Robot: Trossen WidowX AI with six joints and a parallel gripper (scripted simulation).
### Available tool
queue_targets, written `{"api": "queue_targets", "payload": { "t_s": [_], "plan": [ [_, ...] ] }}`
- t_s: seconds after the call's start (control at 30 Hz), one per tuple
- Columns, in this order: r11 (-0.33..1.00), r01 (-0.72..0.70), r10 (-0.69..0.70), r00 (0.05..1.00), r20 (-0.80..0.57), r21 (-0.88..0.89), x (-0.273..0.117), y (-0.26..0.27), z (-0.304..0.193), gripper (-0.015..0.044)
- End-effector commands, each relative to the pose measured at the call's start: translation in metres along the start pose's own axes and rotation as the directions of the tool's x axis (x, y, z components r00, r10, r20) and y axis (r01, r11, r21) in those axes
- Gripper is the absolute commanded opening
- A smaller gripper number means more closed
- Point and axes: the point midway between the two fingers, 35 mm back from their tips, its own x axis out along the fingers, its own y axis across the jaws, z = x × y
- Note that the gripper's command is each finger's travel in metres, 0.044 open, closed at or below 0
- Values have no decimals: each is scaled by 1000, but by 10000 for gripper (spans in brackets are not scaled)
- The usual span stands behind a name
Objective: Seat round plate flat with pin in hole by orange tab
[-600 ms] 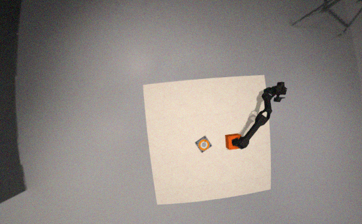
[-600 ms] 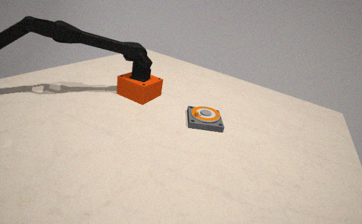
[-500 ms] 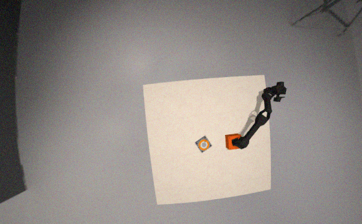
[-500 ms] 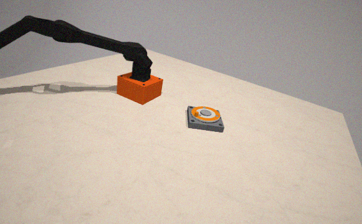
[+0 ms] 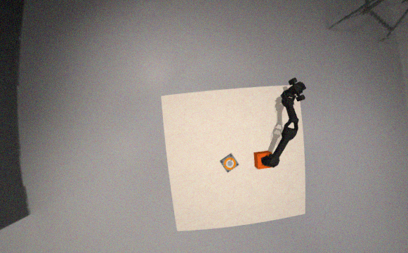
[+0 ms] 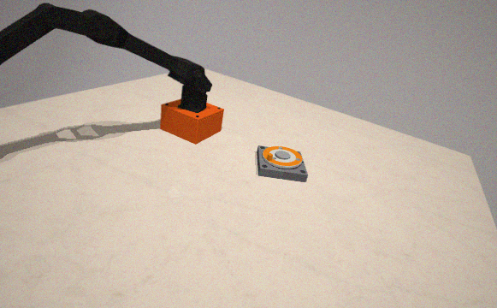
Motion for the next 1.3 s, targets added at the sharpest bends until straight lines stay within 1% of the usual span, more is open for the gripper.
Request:
{"api": "queue_targets", "payload": {
  "t_s": [0.0,0.17,0.2,0.23,0.27,0.43,0.47,0.5,0.57,0.63,0.7,0.73,0.77,0.83,0.97,1.0,1.03,1.1,1.23,1.27],
  "plan": [
    [984,-148,143,988,-56,-104,-55,41,-3,0],
    [919,-324,300,945,-132,-225,-131,80,-7,0],
    [914,-335,310,941,-137,-231,-136,82,-7,0],
    [896,-369,340,928,-153,-247,-151,88,-9,0],
    [864,-424,388,904,-179,-273,-177,98,-12,0],
    [737,-582,518,813,-265,-344,-259,118,-24,0],
    [727,-591,525,807,-271,-351,-264,119,-25,0],
    [695,-617,545,787,-288,-369,-279,120,-28,0],
    [591,-688,599,724,-342,-421,-324,122,-37,0],
    [519,-731,630,677,-380,-443,-357,120,-43,0],
    [441,-771,657,626,-420,-458,-390,117,-49,0],
    [430,-777,661,618,-426,-460,-395,116,-50,0],
    [394,-792,670,594,-444,-466,-410,113,-53,0],
    [282,-832,691,522,-499,-478,-453,103,-62,0],
    [110,-867,700,414,-581,-486,-515,78,-76,0],
    [96,-869,700,406,-588,-486,-519,76,-77,0],
    [55,-872,698,382,-606,-486,-533,69,-80,0],
    [-64,-875,683,312,-660,-480,-570,45,-89,0],
    [-243,-855,639,215,-739,-459,-621,1,-102,0],
    [-255,-853,635,208,-744,-456,-624,-2,-103,0]
  ]
}}
